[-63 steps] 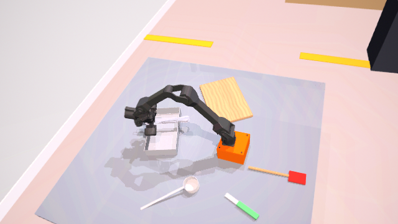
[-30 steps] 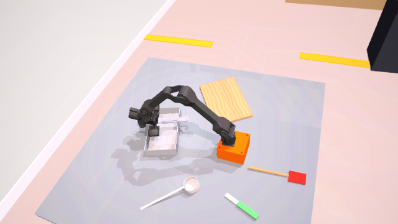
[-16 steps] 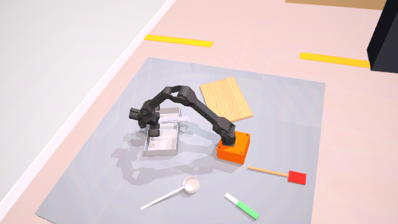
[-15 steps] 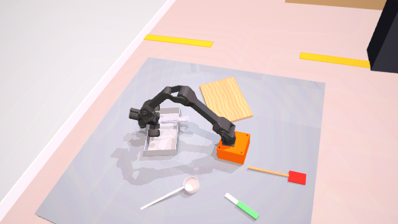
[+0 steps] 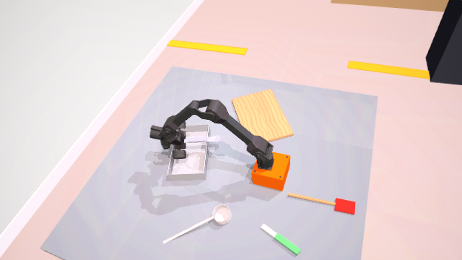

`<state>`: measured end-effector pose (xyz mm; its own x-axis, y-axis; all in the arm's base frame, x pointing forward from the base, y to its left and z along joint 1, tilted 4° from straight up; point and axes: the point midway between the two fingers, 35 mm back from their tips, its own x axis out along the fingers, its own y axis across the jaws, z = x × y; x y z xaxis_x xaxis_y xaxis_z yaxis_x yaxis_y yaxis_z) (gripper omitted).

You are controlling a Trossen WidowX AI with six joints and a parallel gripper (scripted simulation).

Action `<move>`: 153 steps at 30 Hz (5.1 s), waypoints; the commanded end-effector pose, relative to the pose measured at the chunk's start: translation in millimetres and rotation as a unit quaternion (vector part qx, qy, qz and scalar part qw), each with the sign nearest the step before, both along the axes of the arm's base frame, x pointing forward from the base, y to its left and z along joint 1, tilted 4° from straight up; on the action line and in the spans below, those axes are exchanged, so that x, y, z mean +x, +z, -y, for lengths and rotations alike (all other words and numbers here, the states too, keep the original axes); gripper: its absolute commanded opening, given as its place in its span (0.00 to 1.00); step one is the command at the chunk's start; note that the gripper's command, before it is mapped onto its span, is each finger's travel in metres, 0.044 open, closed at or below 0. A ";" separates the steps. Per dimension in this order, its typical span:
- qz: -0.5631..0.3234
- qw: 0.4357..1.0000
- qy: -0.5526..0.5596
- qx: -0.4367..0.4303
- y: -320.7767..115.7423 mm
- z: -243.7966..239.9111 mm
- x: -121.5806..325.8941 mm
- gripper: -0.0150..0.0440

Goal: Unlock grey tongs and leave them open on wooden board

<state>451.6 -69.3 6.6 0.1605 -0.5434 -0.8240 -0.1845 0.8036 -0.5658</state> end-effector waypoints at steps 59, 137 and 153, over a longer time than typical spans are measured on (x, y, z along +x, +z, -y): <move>-0.033 0.964 -0.065 0.256 79.3 50.1 -26.0 0.00; 0.171 0.775 -0.560 0.238 107.9 269.9 -353.1 0.00; 0.337 0.767 -0.519 0.173 131.8 274.5 -356.7 0.00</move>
<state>95.8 -344.4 130.6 0.2058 -0.3735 -0.9045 0.8922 0.4513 0.0167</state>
